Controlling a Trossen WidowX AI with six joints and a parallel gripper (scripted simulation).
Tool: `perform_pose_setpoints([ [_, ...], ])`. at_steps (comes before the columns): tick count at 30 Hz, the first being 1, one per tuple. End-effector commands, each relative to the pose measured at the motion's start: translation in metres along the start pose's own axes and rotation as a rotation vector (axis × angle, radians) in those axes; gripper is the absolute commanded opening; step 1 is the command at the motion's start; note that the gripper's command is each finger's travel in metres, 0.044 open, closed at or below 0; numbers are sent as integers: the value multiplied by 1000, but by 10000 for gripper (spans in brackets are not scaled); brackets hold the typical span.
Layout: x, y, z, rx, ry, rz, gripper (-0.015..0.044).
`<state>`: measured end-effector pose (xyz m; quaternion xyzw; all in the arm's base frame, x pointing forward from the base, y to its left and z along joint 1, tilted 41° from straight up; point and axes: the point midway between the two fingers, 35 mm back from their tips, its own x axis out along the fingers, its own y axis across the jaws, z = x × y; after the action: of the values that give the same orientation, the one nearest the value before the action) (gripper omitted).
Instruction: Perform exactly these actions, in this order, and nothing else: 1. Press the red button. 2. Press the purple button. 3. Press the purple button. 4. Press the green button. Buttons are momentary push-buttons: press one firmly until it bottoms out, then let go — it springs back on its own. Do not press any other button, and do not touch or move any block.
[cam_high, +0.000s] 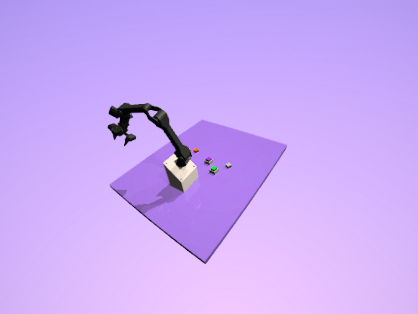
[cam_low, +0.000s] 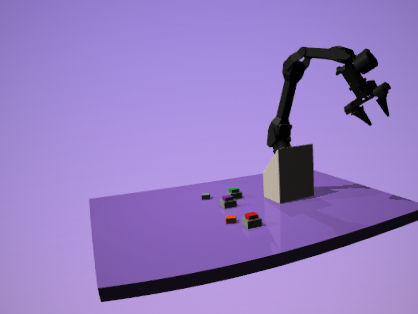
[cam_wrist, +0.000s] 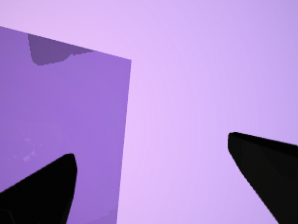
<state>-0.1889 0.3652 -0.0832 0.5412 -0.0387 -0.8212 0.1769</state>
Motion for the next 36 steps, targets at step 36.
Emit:
perform_pose_setpoints([
  [36,-64,232,-372,3035,571,-545,400],
])
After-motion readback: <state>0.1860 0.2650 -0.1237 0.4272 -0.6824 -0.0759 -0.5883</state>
